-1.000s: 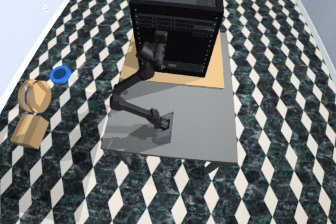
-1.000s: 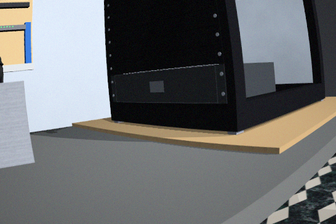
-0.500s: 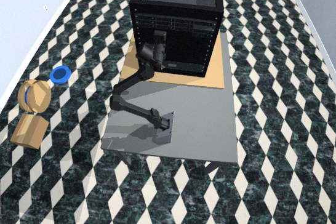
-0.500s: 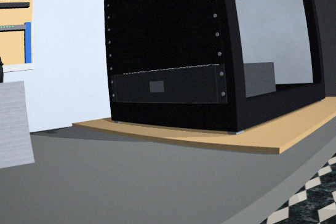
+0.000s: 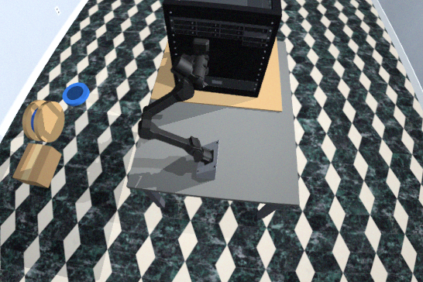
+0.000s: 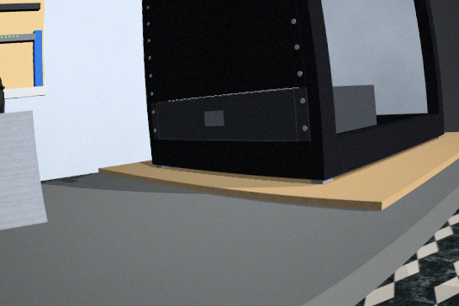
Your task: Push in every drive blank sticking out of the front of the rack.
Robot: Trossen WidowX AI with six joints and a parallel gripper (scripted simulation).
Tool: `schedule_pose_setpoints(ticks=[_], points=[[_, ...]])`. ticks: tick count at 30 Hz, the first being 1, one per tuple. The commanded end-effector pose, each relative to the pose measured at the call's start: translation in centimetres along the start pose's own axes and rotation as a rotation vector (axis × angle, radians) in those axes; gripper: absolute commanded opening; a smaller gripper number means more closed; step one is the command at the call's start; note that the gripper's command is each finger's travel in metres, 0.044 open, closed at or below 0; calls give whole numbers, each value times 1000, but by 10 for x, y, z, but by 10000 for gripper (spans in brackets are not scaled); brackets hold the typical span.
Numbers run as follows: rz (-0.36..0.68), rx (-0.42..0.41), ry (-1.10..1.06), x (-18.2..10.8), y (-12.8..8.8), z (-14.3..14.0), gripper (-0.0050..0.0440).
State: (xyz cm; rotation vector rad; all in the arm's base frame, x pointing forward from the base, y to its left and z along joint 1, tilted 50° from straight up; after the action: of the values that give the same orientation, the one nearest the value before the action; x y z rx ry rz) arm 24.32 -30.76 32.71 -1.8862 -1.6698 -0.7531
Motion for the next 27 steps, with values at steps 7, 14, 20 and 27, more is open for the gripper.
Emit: schedule_pose_setpoints(ticks=[7, 14, 20, 27], points=[[4, -2, -8, 0, 0, -2, -50], [8, 0, -8, -1, 35, -5, -50], [8, 0, -8, -1, 51, -6, -50], [8, 0, -8, -1, 85, -6, -50]])
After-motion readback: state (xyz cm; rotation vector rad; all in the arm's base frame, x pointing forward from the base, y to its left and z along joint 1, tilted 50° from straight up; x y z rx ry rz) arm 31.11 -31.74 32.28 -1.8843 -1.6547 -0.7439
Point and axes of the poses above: the point midway between the two fingers, 35 mm back from their tips, its own y axis out along the fingers, its own z axis across the jaws, x = y × z, the point moved 3 cm from there along -y, back along the fingers, and after that the axes turned 6 degrees about -y, right-handed, at the moved point
